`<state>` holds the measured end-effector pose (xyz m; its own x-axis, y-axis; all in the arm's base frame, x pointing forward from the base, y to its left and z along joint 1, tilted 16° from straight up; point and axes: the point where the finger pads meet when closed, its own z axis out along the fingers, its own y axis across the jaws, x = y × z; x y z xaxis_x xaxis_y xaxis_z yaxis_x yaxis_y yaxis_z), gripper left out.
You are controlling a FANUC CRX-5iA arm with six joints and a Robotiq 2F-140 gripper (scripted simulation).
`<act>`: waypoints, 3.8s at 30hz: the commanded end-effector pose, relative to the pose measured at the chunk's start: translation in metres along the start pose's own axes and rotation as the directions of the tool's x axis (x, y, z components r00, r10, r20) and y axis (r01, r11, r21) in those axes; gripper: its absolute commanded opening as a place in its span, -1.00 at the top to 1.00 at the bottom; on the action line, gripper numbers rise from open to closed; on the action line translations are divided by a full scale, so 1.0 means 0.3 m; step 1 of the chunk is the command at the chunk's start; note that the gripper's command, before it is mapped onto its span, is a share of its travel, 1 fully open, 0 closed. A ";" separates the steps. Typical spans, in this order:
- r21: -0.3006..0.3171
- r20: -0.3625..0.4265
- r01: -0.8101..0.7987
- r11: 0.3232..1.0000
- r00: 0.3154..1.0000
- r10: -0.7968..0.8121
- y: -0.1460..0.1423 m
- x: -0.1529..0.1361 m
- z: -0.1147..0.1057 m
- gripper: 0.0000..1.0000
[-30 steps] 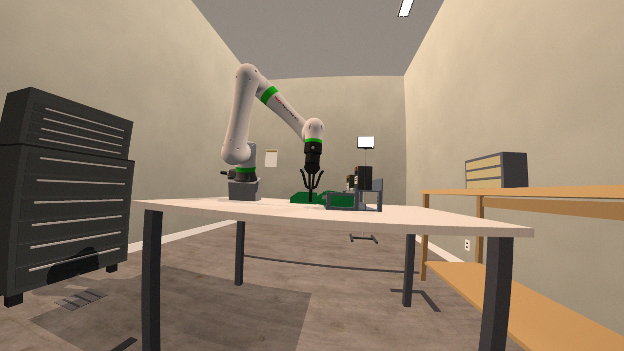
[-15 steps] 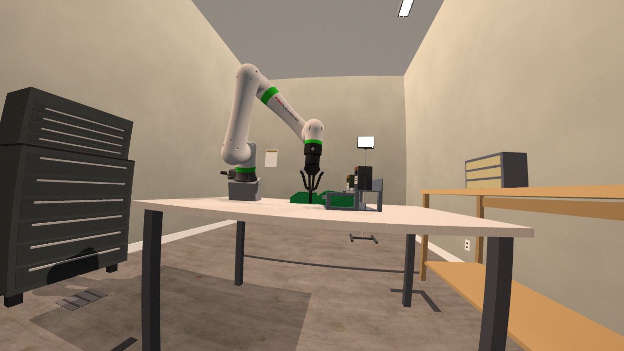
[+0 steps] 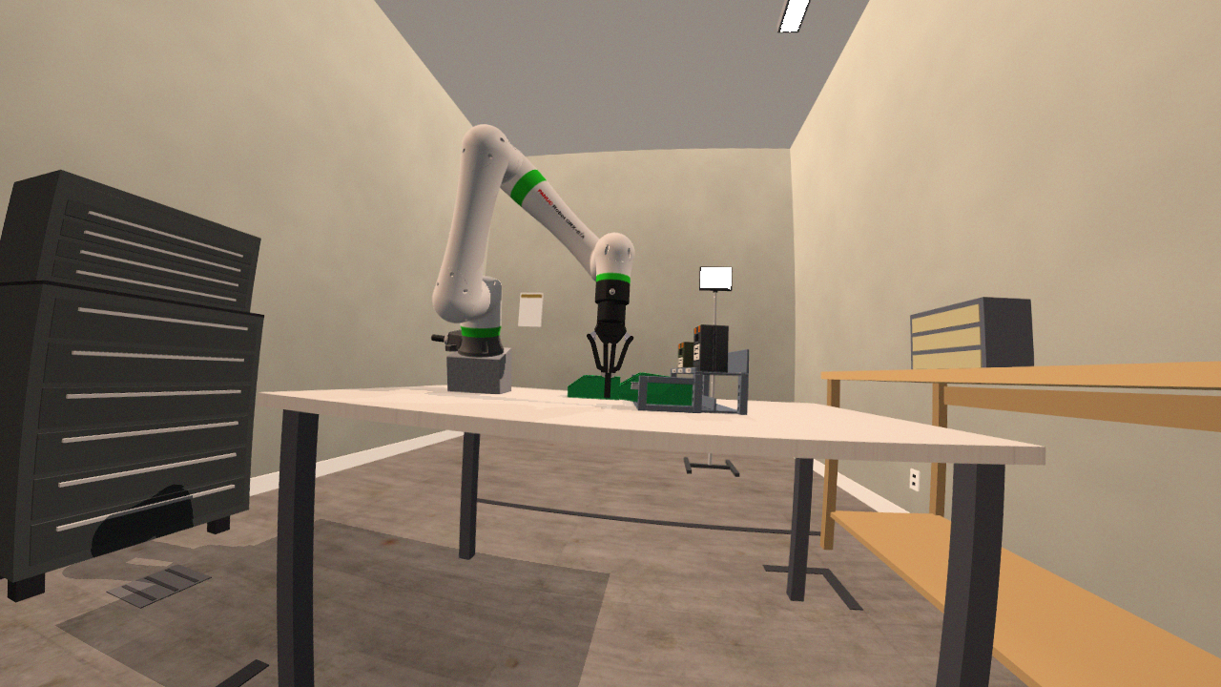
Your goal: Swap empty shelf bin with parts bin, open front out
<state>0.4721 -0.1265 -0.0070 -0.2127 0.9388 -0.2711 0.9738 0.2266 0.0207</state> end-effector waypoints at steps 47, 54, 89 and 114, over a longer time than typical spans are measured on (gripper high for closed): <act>-0.002 0.000 0.000 1.000 1.000 0.000 0.061 -0.001 -0.004 0.80; -0.002 0.000 0.000 1.000 1.000 0.000 0.061 -0.001 -0.004 0.80; -0.002 0.000 0.000 1.000 1.000 0.000 0.131 -0.001 -0.005 0.80; -0.002 0.000 0.000 1.000 1.000 0.000 0.240 -0.001 -0.005 0.80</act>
<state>0.5401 -0.1107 -0.0049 -0.2128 0.9387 -0.2711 0.9738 0.2267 0.0205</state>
